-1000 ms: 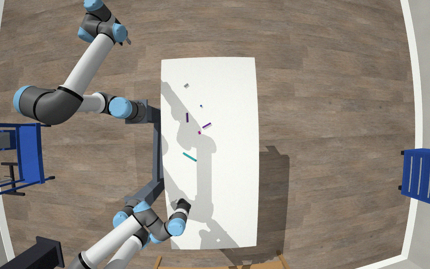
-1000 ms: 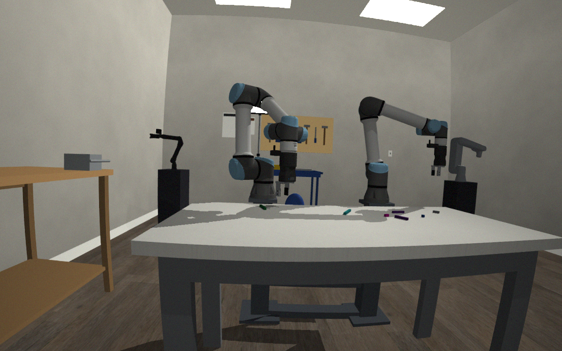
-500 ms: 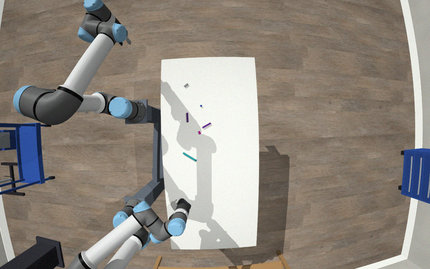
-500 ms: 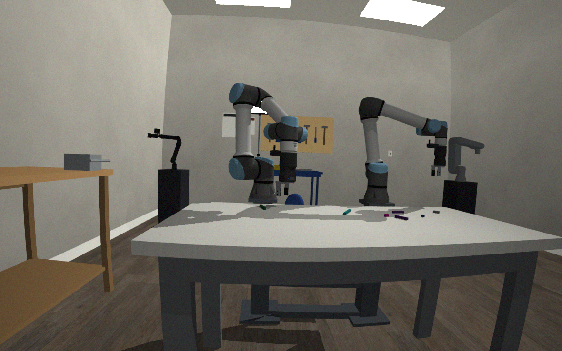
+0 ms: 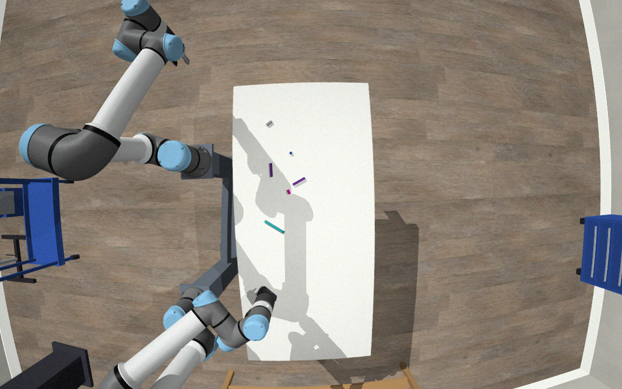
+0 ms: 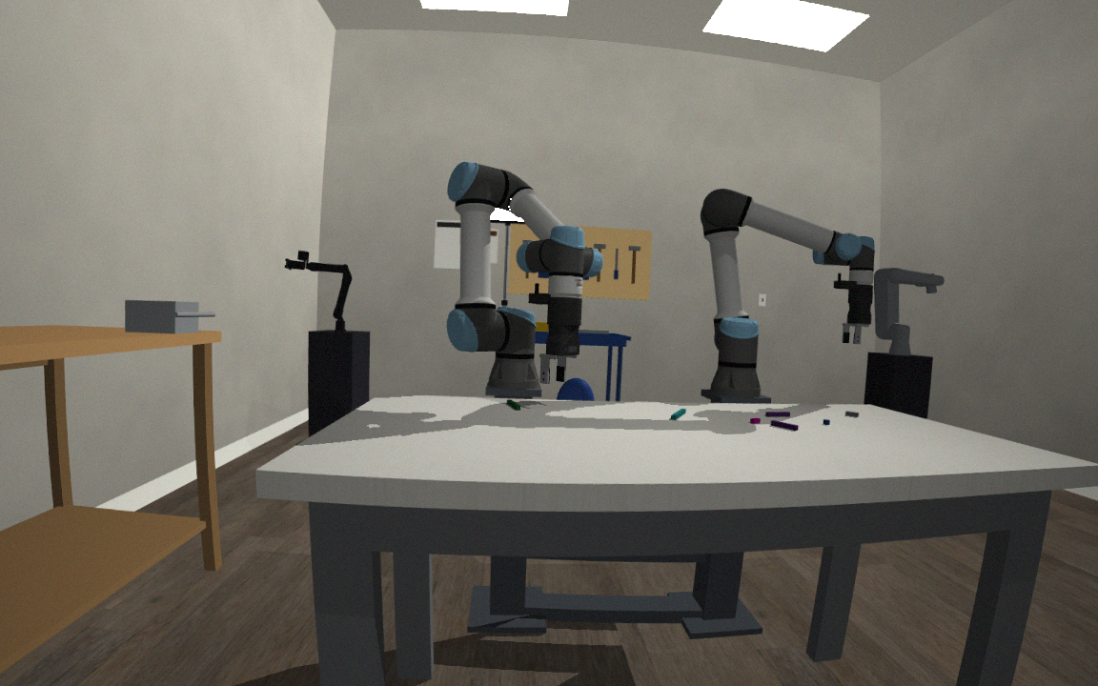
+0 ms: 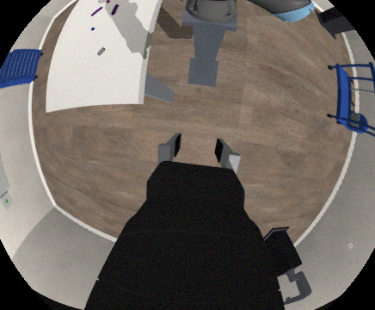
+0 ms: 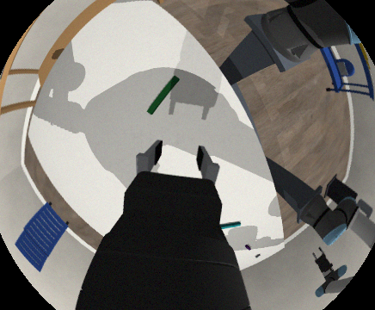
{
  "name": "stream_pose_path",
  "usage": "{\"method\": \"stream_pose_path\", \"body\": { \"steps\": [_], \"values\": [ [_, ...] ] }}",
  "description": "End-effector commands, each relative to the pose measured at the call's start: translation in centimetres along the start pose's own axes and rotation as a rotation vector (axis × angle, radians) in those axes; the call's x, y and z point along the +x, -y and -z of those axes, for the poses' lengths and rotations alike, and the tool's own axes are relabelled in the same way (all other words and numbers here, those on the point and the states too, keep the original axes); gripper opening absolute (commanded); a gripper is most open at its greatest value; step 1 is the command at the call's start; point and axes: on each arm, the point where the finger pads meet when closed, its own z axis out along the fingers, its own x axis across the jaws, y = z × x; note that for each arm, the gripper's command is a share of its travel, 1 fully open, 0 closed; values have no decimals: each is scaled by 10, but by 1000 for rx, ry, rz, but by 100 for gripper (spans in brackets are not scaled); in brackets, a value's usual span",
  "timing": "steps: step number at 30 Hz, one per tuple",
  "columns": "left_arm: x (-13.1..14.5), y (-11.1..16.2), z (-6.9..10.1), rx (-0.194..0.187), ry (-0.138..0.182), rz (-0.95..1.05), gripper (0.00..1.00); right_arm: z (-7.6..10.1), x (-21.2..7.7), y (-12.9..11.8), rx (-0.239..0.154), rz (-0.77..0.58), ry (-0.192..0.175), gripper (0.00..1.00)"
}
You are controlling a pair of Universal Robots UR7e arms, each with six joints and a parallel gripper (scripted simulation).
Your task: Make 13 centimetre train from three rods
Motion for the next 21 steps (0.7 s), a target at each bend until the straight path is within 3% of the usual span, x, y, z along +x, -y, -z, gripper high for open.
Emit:
{"method": "stream_pose_path", "body": {
  "steps": [1,10,21],
  "values": [
    [0,0,0,-1,0,0,100,2,0,-7,-1,42,0,100],
    [0,0,0,-1,0,0,100,6,2,-27,-1,174,0,100],
    [0,0,0,-1,0,0,100,14,9,-81,-1,524,0,100]
  ]
}}
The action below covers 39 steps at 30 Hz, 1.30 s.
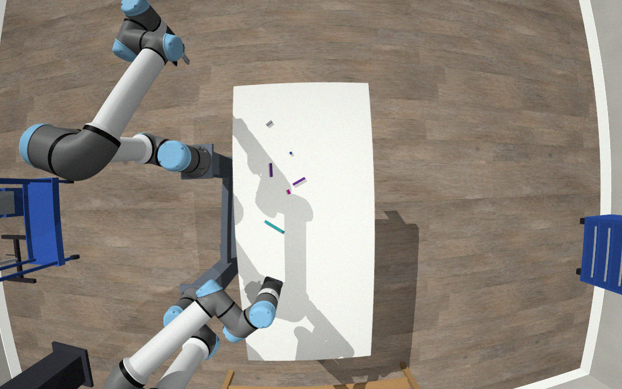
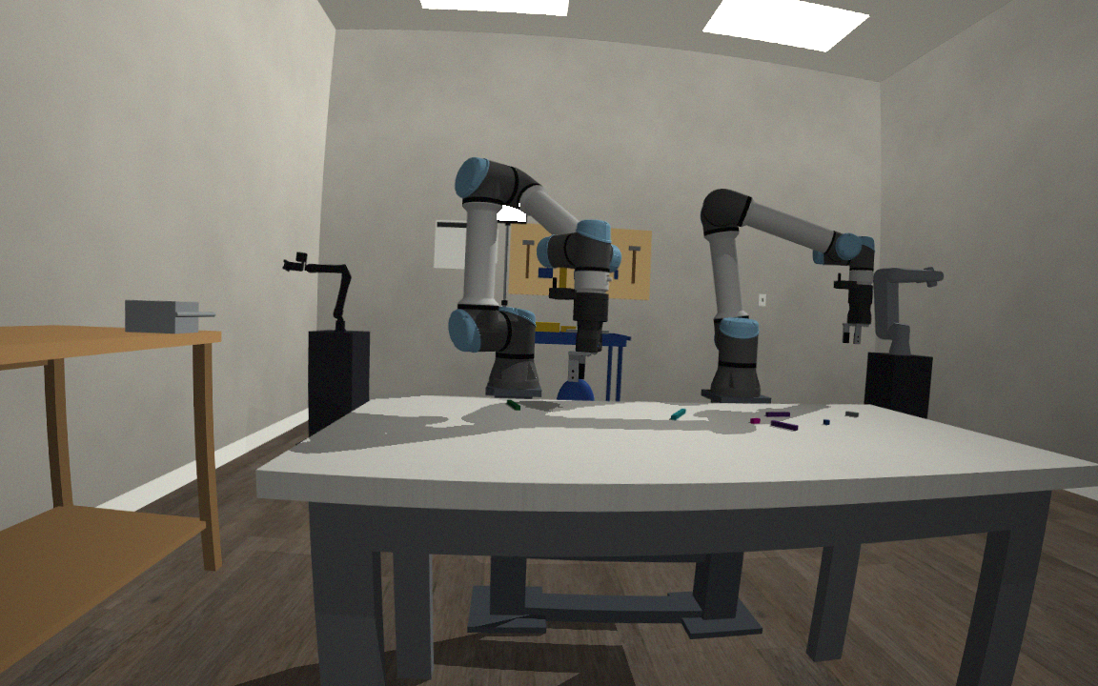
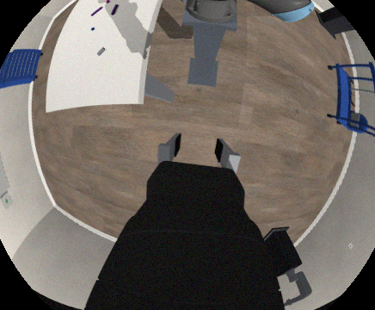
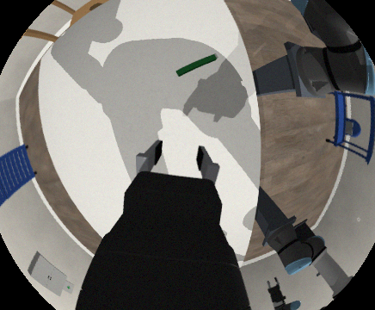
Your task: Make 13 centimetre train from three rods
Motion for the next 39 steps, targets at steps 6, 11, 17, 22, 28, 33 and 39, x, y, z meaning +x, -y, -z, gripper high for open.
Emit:
{"method": "stream_pose_path", "body": {
  "steps": [6,11,17,22,28,33,39],
  "values": [
    [0,0,0,-1,0,0,100,6,-10,-45,-1,289,-4,100],
    [0,0,0,-1,0,0,100,8,-13,-73,-1,459,-4,100],
    [0,0,0,-1,0,0,100,10,-15,-106,-2,654,-4,100],
    [0,0,0,-1,0,0,100,11,-15,-126,-2,771,-4,100],
    [0,0,0,-1,0,0,100,12,-13,-163,-3,982,-4,100],
    [0,0,0,-1,0,0,100,12,-9,-192,-3,1144,-4,100],
    [0,0,0,-1,0,0,100,11,-4,-219,-3,1293,-3,100]
  ]
}}
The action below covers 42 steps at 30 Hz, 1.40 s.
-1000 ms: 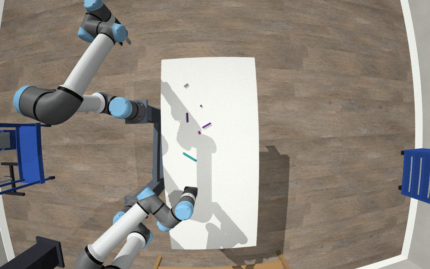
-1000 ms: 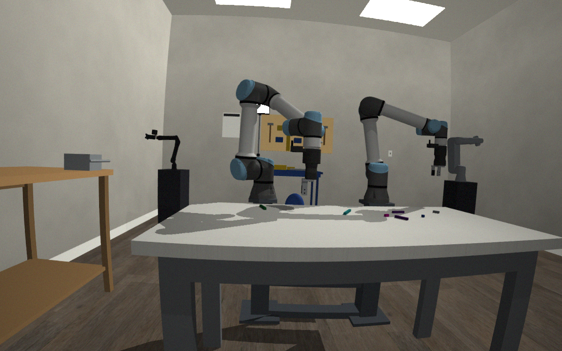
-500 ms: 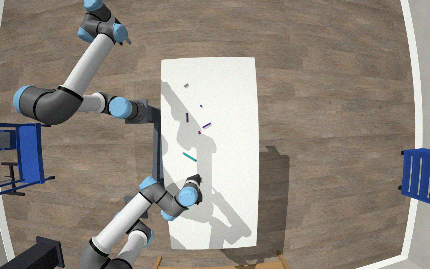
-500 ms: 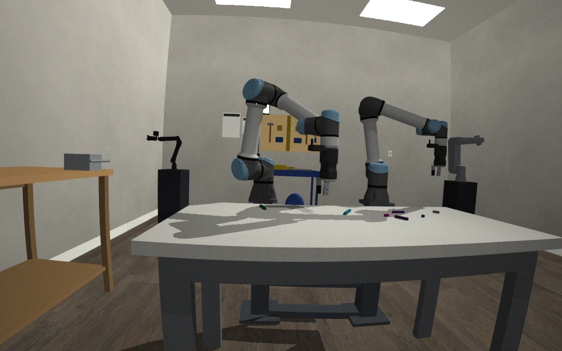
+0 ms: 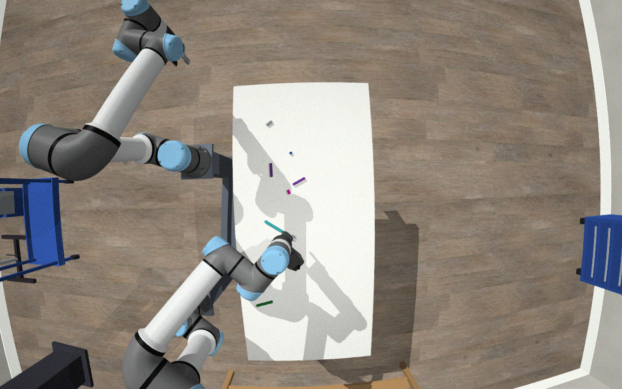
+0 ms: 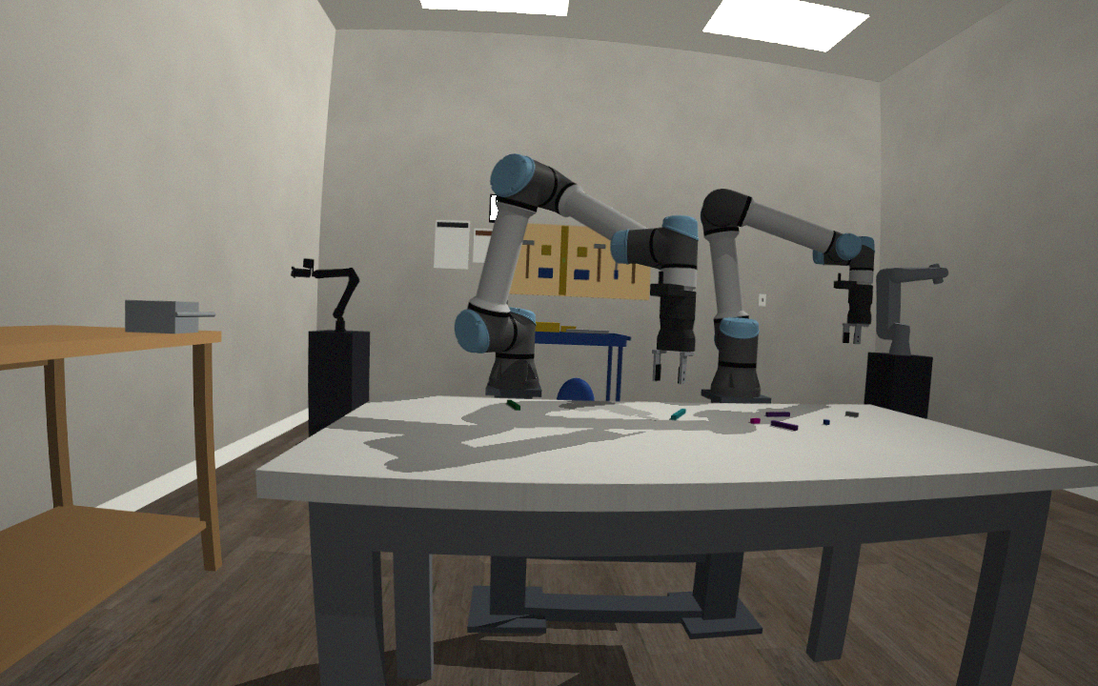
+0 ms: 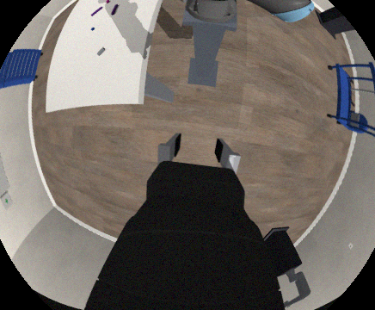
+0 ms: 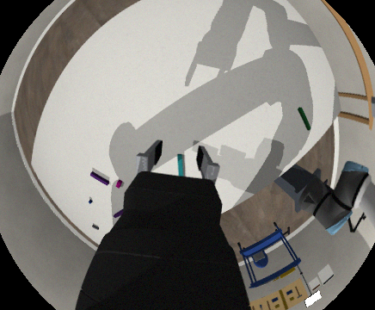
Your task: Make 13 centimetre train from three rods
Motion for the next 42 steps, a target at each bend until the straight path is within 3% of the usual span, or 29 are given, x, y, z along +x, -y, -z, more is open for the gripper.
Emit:
{"method": "stream_pose_path", "body": {
  "steps": [1,14,16,27,42],
  "values": [
    [0,0,0,-1,0,0,100,0,-24,-14,-4,156,-3,100],
    [0,0,0,-1,0,0,100,-5,-84,-63,-4,577,-2,100],
    [0,0,0,-1,0,0,100,-5,-84,-63,-4,577,-2,100],
    [0,0,0,-1,0,0,100,-12,-128,-113,-5,934,-1,100],
    [0,0,0,-1,0,0,100,-16,-147,-138,-5,1105,0,100]
  ]
}}
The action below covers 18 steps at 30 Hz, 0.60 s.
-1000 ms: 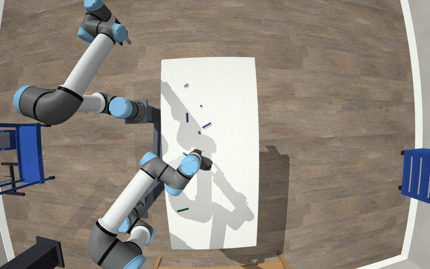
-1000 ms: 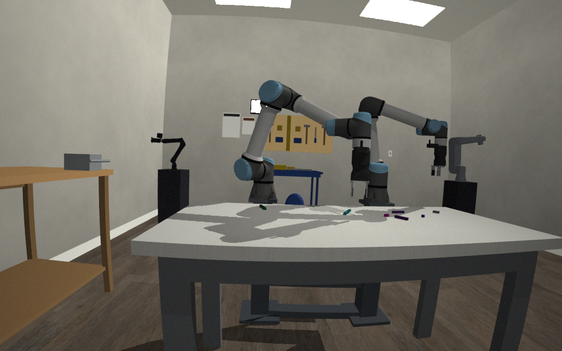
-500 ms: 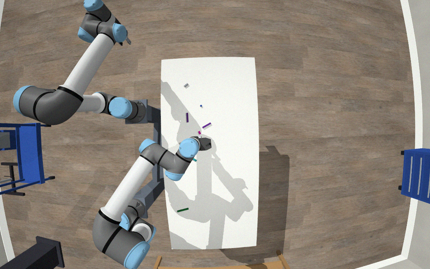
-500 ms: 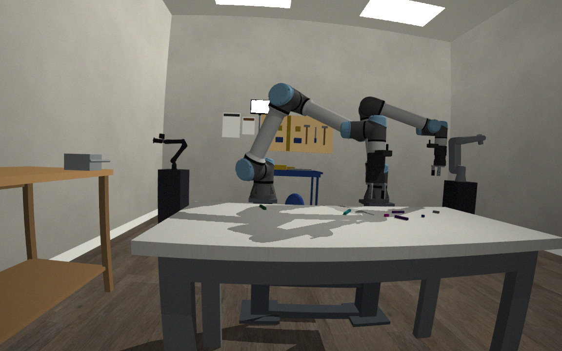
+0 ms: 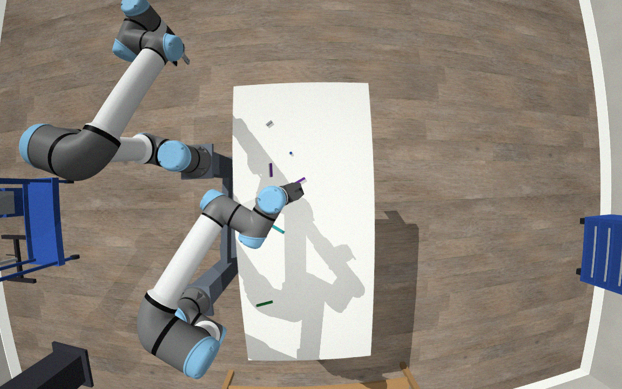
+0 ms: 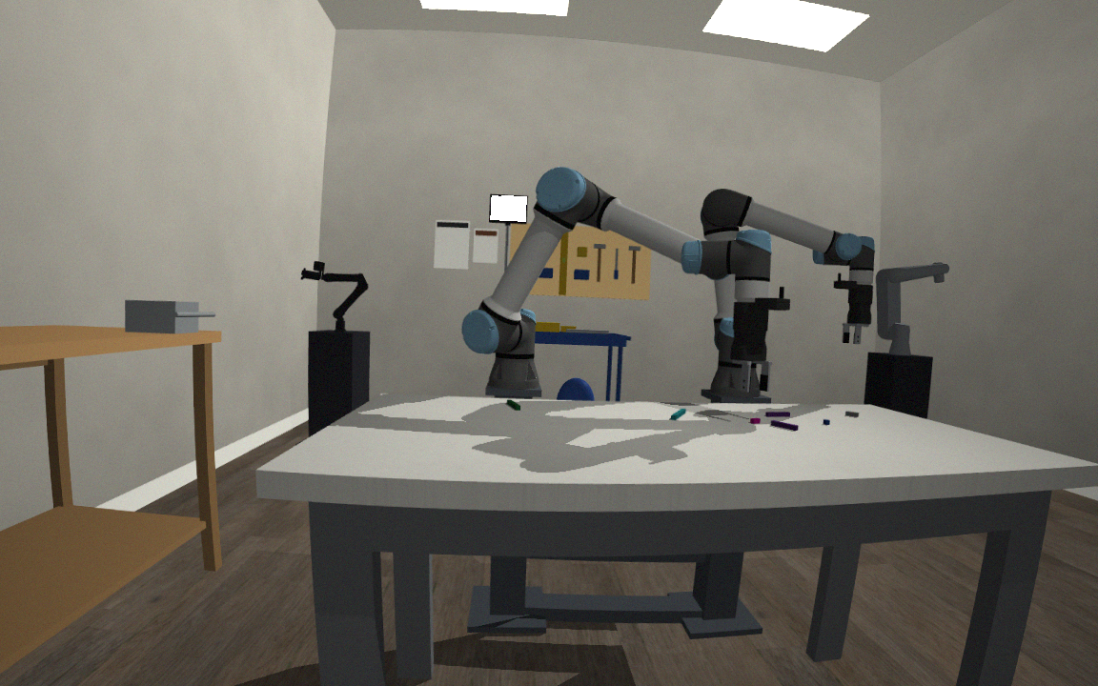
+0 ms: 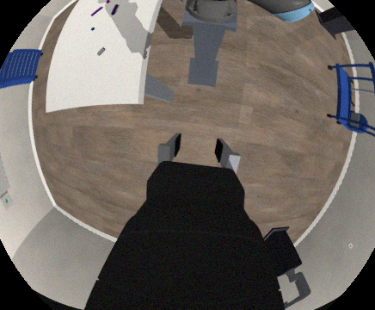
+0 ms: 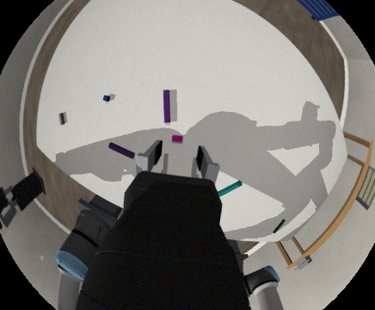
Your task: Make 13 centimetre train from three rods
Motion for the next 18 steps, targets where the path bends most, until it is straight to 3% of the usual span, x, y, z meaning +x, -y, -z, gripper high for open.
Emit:
{"method": "stream_pose_path", "body": {
  "steps": [1,10,11,18],
  "values": [
    [0,0,0,-1,0,0,100,0,-6,1,1,33,1,100],
    [0,0,0,-1,0,0,100,0,-7,1,1,40,1,100],
    [0,0,0,-1,0,0,100,0,-7,1,1,40,1,70],
    [0,0,0,-1,0,0,100,0,-7,1,1,40,1,70]
  ]
}}
